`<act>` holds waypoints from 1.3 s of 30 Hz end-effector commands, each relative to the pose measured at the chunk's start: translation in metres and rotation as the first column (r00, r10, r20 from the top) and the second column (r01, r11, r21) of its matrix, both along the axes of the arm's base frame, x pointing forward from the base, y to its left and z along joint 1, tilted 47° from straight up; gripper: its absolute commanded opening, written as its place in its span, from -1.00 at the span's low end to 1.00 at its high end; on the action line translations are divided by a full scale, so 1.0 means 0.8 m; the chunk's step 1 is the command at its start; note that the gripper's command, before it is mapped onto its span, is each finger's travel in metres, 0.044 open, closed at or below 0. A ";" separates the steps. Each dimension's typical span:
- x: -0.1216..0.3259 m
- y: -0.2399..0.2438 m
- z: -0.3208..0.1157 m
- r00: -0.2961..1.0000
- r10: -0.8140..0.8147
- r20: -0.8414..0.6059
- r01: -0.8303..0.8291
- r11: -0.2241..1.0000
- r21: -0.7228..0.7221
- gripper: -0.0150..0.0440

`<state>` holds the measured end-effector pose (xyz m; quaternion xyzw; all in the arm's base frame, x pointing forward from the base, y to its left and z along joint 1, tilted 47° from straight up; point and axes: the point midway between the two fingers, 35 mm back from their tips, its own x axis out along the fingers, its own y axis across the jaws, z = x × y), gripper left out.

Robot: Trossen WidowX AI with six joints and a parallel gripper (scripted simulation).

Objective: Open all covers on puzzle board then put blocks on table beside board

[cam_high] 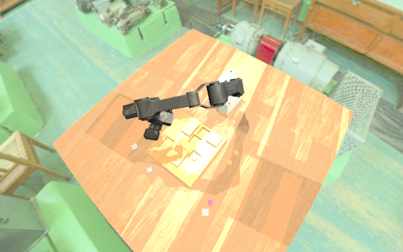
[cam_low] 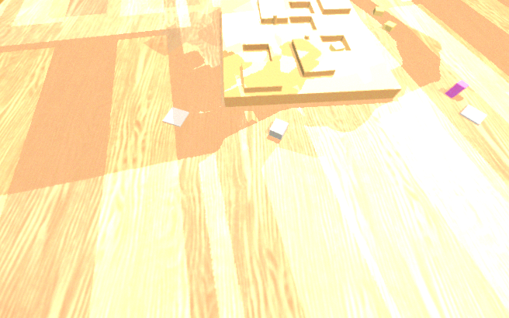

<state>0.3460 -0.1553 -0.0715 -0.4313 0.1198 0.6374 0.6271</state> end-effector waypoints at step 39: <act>-0.110 -0.067 -0.108 1.000 0.007 -0.002 -0.007 1.000 -0.002 -0.22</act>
